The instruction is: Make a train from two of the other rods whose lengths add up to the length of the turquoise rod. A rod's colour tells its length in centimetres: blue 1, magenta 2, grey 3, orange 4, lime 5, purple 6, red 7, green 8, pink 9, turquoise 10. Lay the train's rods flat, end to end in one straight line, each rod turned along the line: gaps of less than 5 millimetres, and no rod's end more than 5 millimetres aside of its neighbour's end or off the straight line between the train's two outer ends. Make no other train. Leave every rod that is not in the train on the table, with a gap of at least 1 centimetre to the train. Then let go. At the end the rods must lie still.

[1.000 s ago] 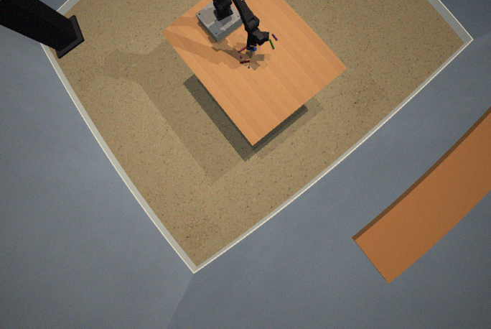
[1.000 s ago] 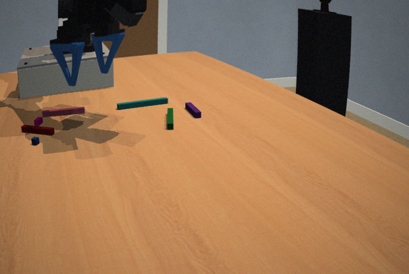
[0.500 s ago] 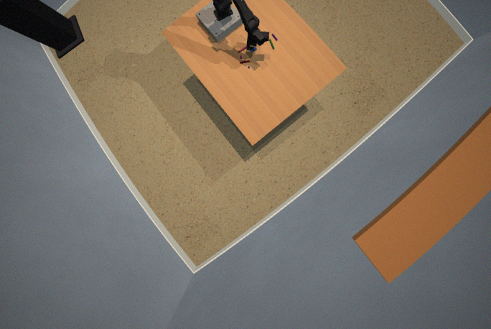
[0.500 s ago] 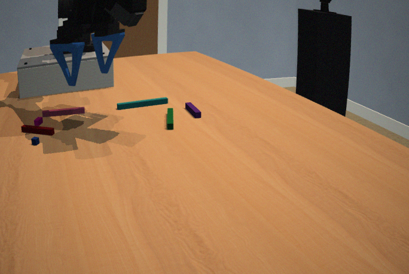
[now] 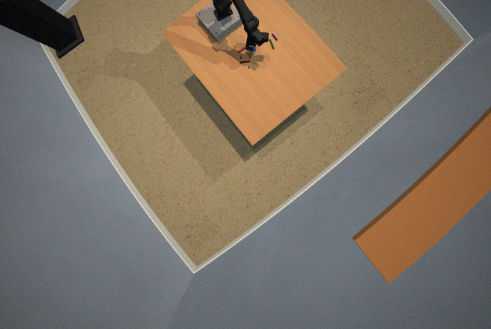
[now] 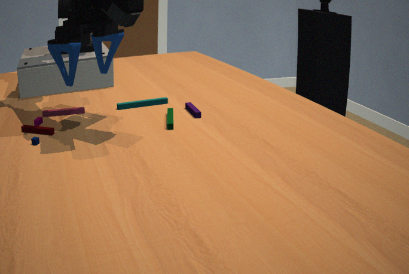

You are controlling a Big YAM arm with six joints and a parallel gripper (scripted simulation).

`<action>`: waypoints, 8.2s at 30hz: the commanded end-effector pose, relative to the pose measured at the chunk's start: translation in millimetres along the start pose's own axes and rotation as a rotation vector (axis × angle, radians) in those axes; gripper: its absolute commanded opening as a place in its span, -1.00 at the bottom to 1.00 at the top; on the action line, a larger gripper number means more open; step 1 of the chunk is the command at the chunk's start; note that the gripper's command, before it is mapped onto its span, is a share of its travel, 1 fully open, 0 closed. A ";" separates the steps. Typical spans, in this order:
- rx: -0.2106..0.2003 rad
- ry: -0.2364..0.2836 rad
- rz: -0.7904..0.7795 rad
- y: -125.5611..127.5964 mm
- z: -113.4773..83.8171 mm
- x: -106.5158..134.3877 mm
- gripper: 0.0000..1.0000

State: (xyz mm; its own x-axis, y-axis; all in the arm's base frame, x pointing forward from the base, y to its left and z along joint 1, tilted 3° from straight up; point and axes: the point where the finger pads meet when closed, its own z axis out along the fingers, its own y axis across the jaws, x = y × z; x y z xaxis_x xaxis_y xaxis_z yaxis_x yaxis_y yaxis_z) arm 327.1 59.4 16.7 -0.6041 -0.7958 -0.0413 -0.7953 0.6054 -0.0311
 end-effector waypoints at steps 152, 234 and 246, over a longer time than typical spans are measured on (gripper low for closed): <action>0.007 -0.006 1.191 -70.1 34.6 75.0 -0.52; 0.015 -0.021 1.191 -66.7 50.4 75.6 -0.52; 0.015 -0.021 1.191 -66.7 50.4 75.7 -0.52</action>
State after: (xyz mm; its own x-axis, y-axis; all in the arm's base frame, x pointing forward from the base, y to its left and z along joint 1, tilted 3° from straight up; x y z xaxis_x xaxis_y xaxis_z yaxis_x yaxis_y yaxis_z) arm 331.7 -42.0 -38.7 -0.9627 0.2671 -0.0421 0.2663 0.9636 0.0246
